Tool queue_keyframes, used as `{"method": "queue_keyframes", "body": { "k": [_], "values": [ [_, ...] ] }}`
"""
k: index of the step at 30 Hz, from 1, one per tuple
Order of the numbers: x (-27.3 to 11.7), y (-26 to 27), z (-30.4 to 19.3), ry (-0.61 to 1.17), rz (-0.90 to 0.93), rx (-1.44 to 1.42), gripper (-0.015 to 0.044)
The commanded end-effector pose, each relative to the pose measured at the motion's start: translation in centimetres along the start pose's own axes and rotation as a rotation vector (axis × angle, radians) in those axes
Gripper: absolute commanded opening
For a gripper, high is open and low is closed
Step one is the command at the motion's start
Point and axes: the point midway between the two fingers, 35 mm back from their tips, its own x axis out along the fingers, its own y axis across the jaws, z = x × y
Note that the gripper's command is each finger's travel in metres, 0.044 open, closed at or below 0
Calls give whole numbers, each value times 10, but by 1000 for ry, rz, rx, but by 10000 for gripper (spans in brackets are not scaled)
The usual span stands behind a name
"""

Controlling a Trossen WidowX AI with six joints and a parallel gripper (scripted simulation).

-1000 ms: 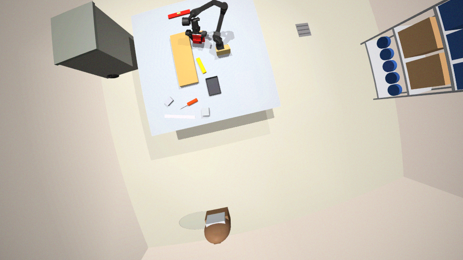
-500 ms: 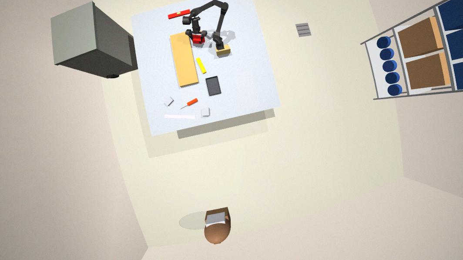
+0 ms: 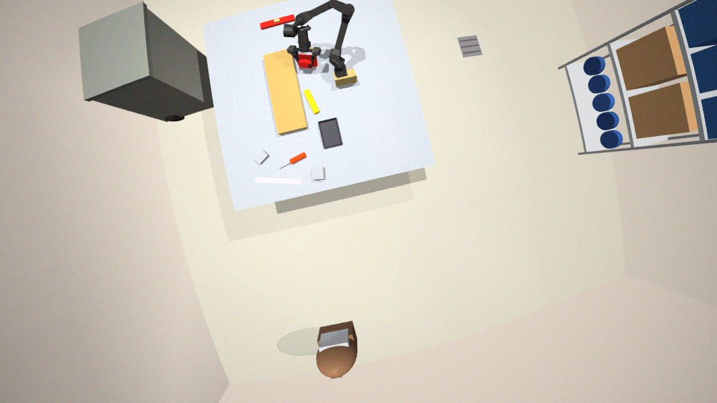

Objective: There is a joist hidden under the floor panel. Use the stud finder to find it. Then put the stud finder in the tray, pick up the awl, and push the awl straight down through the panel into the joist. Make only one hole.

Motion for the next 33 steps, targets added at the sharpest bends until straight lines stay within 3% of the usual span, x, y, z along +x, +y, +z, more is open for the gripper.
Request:
{"method": "queue_keyframes", "body": {
  "k": [1, 33],
  "values": [
    [-1, 1, -1, 25, 8, -6, 0],
    [-1, 1, 3, 164, 8, -13, 0]
  ]
}}
